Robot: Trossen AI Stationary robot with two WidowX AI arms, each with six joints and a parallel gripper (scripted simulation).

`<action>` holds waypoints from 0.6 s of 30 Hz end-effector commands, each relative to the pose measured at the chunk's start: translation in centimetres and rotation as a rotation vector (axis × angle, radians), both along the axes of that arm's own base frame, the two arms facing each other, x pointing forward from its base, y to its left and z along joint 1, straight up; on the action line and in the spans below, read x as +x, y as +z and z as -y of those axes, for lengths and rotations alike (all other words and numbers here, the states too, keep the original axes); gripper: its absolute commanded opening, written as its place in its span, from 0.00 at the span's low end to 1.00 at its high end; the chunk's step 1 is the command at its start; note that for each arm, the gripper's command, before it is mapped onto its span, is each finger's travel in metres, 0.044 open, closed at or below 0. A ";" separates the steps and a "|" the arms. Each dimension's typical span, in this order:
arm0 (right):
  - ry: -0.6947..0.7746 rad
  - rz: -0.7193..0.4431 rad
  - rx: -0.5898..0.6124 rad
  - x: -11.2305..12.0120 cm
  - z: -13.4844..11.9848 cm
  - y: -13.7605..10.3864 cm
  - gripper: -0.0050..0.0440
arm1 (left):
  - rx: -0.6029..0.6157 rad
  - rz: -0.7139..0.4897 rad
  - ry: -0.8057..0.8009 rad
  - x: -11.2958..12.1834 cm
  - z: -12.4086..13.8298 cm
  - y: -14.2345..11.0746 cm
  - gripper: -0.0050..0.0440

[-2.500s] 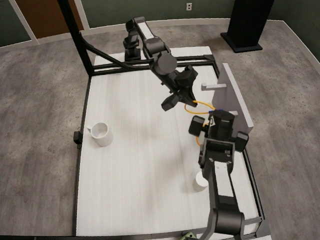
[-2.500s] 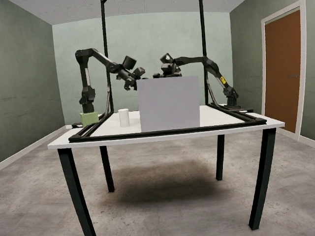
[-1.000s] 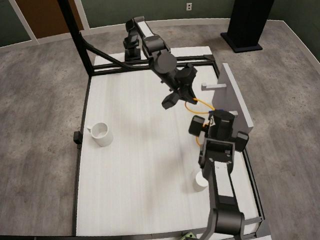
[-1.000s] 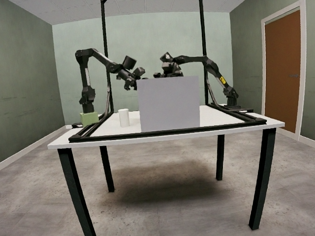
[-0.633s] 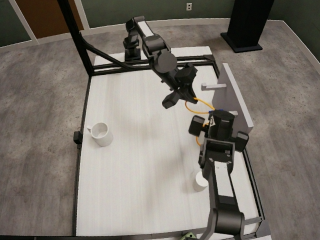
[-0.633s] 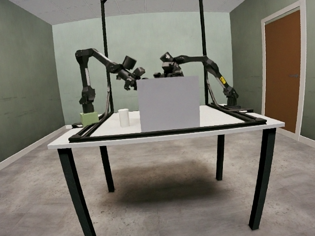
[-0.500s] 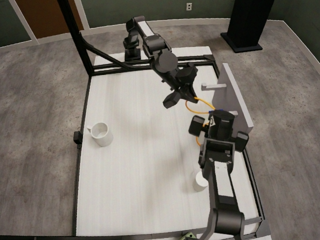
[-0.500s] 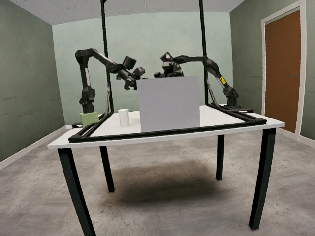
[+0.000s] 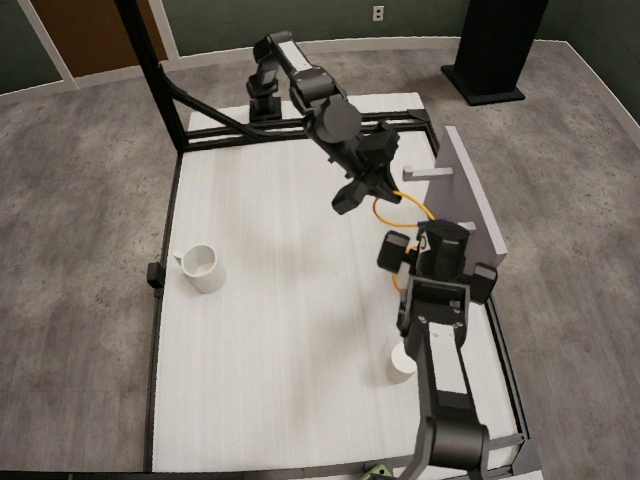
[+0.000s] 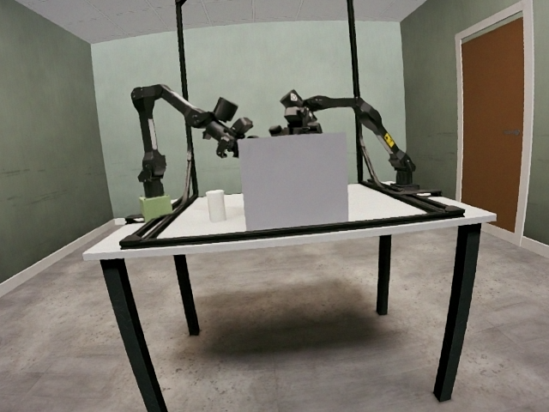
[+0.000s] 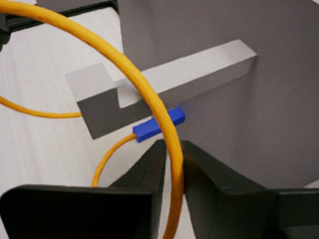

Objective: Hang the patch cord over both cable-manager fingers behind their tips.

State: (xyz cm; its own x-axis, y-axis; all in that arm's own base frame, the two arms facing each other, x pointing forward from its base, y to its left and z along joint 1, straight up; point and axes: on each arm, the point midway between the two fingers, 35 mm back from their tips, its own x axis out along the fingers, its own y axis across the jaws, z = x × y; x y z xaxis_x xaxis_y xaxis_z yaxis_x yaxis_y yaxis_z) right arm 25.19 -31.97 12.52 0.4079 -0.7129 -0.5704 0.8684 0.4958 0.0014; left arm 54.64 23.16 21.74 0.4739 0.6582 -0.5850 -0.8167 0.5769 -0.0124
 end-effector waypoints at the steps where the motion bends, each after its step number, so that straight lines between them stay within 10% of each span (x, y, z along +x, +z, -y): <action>1: 0.001 0.011 -0.013 0.1 0.1 0.7 0.18 | 0.014 0.028 0.010 -0.3 -0.5 1.6 0.15; 18: 0.001 0.011 -0.013 0.1 0.1 0.7 0.18 | 0.018 0.027 0.027 -0.8 -1.4 1.9 0.15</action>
